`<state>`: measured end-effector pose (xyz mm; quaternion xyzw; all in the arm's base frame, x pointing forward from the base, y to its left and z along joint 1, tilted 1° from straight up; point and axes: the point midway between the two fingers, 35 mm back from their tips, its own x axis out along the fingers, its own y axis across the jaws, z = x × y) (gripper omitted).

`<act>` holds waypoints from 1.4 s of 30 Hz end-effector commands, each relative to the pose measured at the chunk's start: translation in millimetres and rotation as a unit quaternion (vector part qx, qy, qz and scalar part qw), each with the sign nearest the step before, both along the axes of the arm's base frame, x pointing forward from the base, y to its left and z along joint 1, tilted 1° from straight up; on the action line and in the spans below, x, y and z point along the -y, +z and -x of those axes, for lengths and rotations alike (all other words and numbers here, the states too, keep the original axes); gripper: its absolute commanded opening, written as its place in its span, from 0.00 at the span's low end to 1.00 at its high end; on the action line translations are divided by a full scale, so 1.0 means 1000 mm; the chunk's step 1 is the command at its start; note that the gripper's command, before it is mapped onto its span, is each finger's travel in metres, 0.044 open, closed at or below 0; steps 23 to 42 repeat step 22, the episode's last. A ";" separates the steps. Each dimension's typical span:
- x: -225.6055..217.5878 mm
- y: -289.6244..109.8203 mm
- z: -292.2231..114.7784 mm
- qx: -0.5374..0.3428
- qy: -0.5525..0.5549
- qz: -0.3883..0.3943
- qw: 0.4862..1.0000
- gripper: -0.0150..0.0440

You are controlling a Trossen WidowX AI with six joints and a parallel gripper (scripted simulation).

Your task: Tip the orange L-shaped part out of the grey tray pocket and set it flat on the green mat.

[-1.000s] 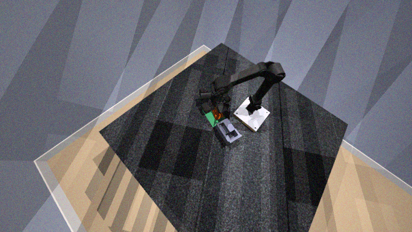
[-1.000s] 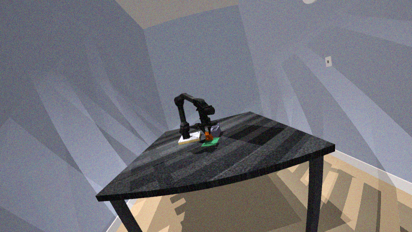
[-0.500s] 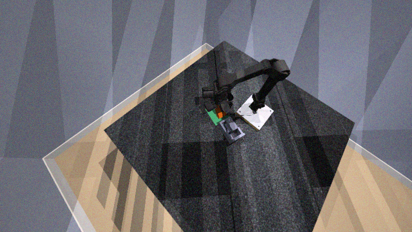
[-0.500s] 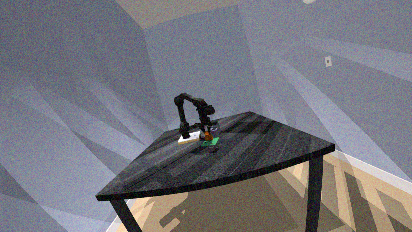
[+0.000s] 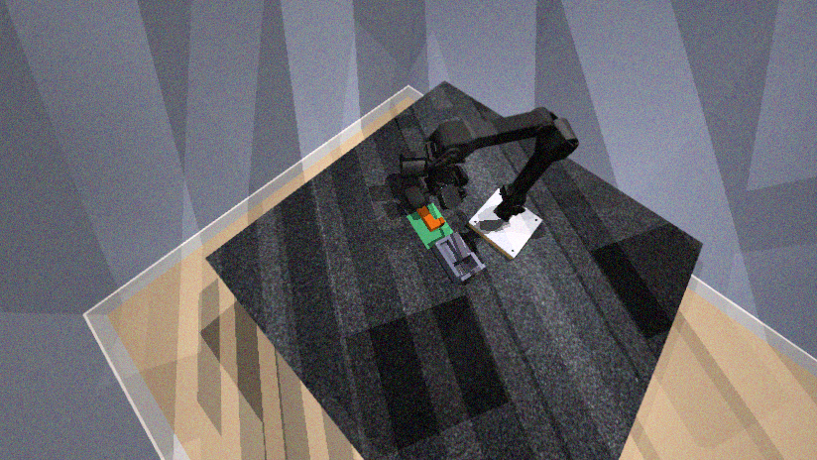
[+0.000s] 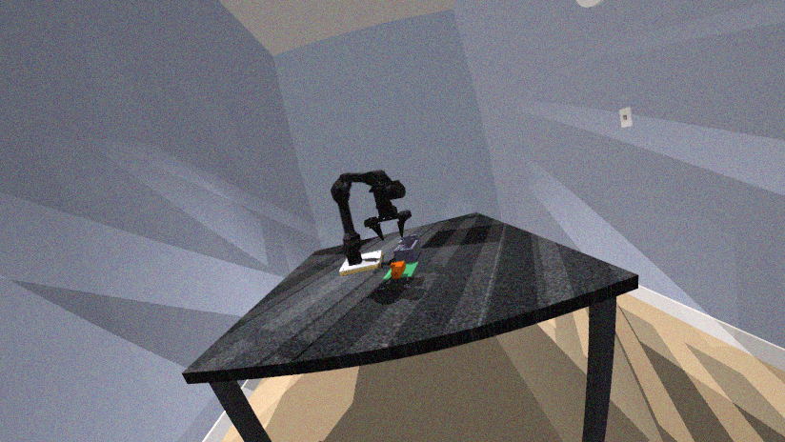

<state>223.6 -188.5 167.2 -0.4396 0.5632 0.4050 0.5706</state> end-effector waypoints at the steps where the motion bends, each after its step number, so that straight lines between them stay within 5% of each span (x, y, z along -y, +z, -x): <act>1: -0.003 0.012 0.003 -0.002 0.002 -0.002 1.000 0.93; 42: -0.001 0.011 0.001 0.005 0.000 0.004 1.000 0.93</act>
